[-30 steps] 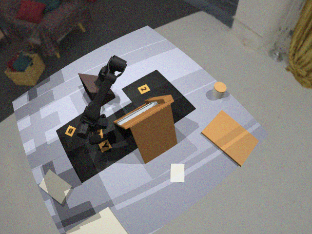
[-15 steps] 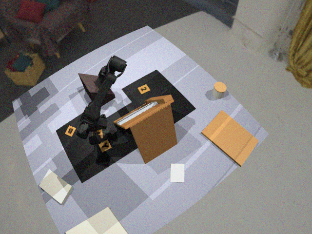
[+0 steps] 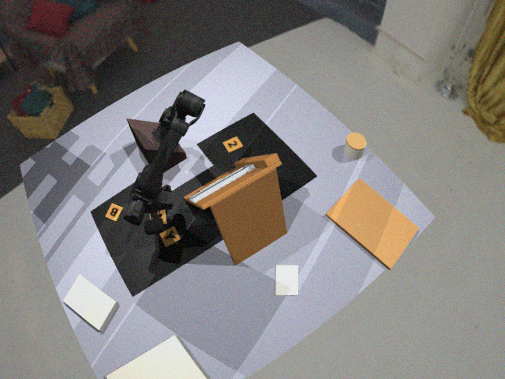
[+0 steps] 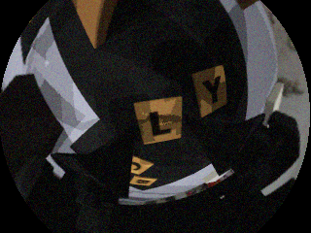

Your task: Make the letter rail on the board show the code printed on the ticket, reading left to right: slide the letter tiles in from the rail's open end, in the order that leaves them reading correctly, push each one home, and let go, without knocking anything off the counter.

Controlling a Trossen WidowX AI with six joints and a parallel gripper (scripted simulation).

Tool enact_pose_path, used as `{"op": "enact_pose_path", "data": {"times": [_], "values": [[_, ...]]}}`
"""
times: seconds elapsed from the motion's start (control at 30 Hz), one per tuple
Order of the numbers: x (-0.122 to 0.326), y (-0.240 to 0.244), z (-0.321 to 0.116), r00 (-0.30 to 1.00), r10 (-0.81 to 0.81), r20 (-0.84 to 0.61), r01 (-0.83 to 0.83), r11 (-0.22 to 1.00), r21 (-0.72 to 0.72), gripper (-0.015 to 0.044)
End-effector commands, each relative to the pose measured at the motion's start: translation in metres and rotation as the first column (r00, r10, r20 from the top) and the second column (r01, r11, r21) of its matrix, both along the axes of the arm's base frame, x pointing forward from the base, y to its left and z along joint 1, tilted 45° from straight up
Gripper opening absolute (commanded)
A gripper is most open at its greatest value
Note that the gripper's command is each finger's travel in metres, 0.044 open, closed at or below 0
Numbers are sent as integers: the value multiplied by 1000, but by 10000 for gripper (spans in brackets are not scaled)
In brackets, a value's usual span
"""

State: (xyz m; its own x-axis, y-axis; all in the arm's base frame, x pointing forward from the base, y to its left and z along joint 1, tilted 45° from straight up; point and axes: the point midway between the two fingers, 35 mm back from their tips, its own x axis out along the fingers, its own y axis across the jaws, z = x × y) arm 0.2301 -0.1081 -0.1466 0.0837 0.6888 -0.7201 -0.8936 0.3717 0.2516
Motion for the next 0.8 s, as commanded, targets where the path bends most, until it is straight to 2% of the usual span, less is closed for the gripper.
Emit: {"op": "enact_pose_path", "data": {"times": [0.0, 0.27, 0.33, 0.7, 0.77], "values": [[0, 1, -1, 1000, -5, -2, 5, 1000, 3, 340], [0, 1, -1, 1000, -5, -2, 5, 1000, 3, 340], [0, 1, -1, 1000, -5, -2, 5, 1000, 3, 288], [0, 1, -1, 1000, -5, -2, 5, 1000, 3, 214], [0, -1, 1, 1000, -5, -2, 5, 1000, 3, 162]]}}
